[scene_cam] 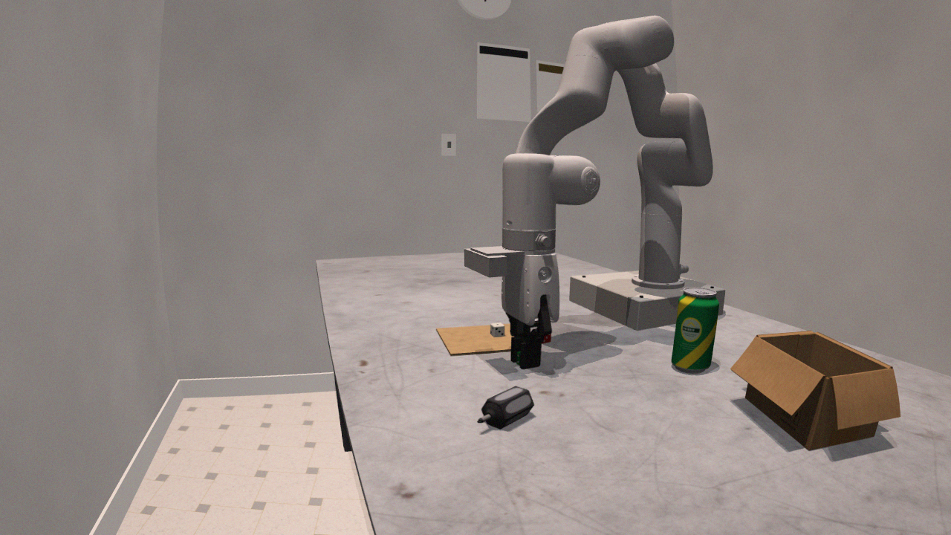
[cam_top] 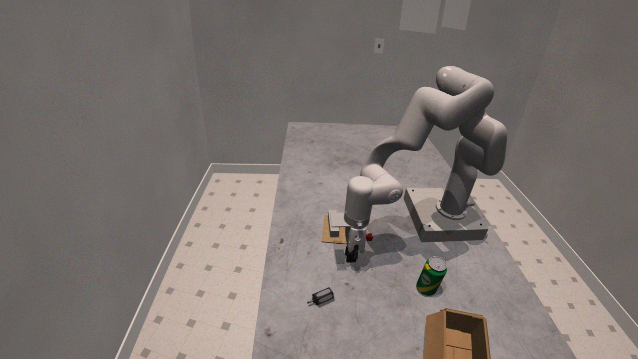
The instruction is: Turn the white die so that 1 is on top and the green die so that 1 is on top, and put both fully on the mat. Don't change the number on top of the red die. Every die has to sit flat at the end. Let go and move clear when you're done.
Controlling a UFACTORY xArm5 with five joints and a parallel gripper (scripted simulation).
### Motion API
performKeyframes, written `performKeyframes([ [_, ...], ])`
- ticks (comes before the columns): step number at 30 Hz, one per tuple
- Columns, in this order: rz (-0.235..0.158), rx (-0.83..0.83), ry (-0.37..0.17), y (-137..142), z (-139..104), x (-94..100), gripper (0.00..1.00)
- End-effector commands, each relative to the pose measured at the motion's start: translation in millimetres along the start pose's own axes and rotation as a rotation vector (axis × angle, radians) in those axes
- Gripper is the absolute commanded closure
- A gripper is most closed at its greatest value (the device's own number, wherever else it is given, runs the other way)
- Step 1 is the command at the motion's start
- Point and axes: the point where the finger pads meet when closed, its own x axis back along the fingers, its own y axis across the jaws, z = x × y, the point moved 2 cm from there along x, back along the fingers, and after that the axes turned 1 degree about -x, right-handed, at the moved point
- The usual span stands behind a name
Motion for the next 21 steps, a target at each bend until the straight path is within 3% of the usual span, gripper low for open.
performKeyframes([
  [1,0.001,0.000,0.003,-1,1,1.2,0.85],
  [15,0.001,0.000,0.003,-1,1,1.6,0.85],
  [21,0.001,0.000,0.003,-1,1,21.2,0.85],
])
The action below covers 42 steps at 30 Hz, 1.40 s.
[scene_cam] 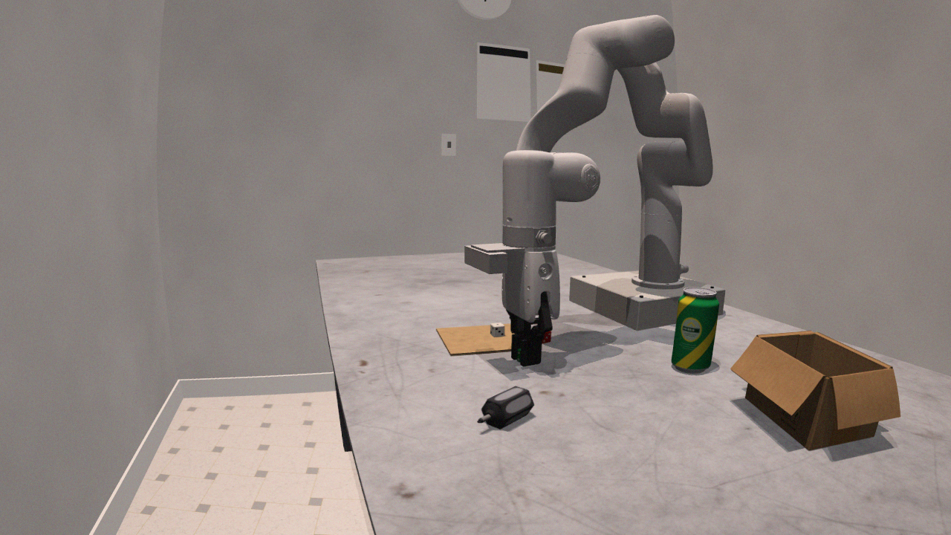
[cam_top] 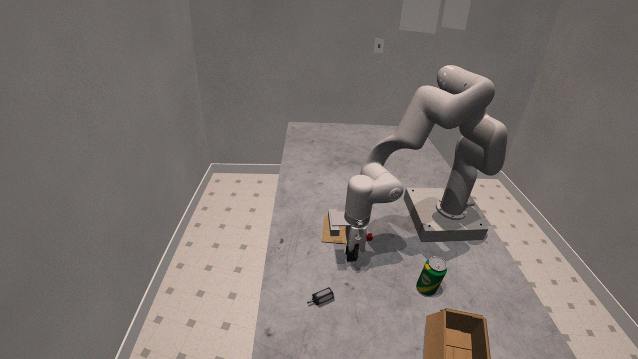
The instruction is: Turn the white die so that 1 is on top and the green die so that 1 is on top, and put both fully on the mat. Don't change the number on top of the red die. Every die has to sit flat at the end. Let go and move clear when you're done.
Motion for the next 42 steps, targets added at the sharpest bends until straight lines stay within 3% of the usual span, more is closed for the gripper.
performKeyframes([
  [1,0.002,0.000,0.006,-1,2,23.3,0.85],
  [5,0.002,0.000,0.006,-1,2,54.1,0.85],
  [7,0.002,0.000,0.006,-1,2,54.1,0.85],
  [11,0.002,0.000,0.006,-1,2,81.6,0.85],
  [15,0.002,0.000,0.006,-1,1,95.2,0.85],
  [42,0.003,-0.064,0.005,1,2,96.9,0.85],
])
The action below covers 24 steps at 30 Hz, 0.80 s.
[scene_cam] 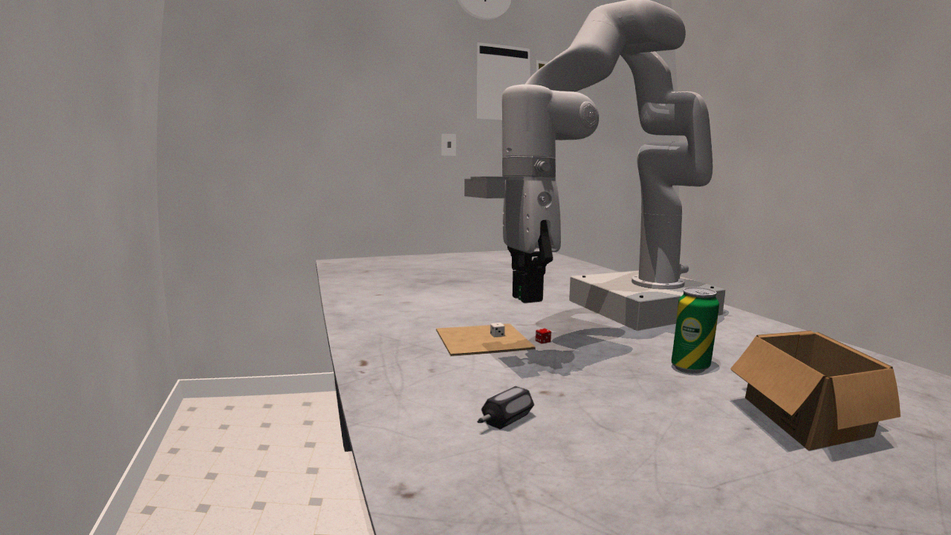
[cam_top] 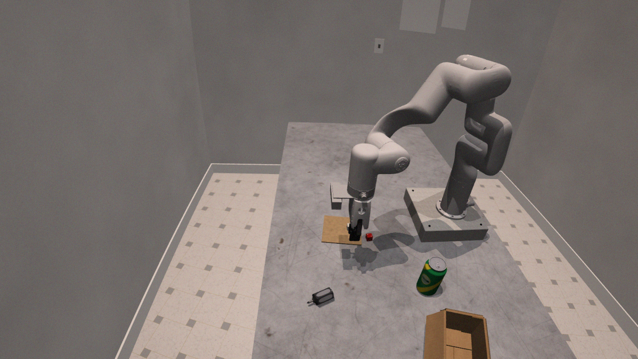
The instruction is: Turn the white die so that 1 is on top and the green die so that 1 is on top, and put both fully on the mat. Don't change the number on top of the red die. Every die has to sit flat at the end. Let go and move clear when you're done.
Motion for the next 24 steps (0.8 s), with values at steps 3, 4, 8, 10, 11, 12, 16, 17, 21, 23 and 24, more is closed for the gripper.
performKeyframes([
  [3,0.002,-0.071,0.004,1,2,1.5,0.85],
  [4,0.002,-0.091,0.004,1,2,1.5,0.85],
  [8,0.002,-0.186,0.003,3,3,1.6,0.85],
  [10,0.002,-0.245,0.003,4,4,1.6,0.85],
  [11,0.002,-0.278,0.003,5,4,1.6,0.85],
  [12,0.002,-0.313,0.003,6,5,1.7,0.85],
  [16,0.002,-0.350,0.003,6,5,1.7,0.85],
  [17,0.002,-0.389,0.003,7,5,1.7,0.85],
  [21,0.003,-0.519,0.003,10,7,1.8,0.85],
  [23,0.003,-0.567,0.003,11,7,1.9,0.85],
  [24,0.003,-0.616,0.003,12,8,1.9,0.85],
])
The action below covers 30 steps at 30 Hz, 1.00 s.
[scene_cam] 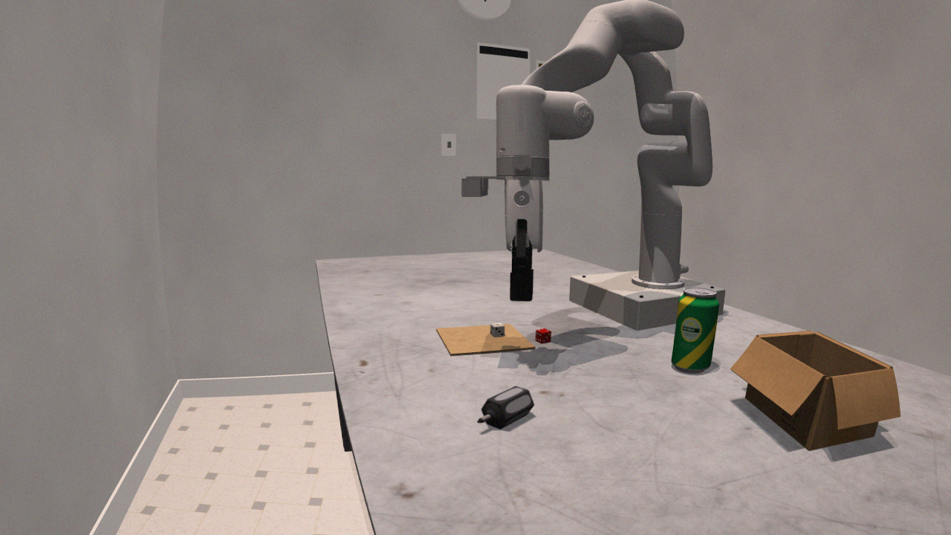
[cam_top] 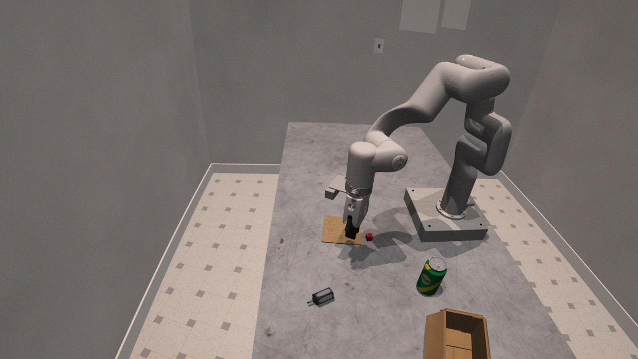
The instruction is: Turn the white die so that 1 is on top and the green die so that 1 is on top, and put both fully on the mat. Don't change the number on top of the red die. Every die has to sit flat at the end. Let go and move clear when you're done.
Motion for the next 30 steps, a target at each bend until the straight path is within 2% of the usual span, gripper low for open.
performKeyframes([
  [1,0.003,-0.174,0.002,1,4,1.5,0.85],
  [7,0.003,-0.345,0.002,3,7,1.7,0.85],
  [10,0.003,-0.363,0.002,4,7,1.7,0.85],
  [12,0.003,-0.473,0.002,5,9,1.8,0.85],
  [16,0.004,-0.547,0.002,6,11,1.8,0.85],
  [24,0.004,-0.799,0.001,10,15,2.0,0.85],
  [27,0.004,-0.816,0.001,10,15,2.0,0.85],
  [30,0.004,-0.947,0.001,12,18,2.1,0.85],
])
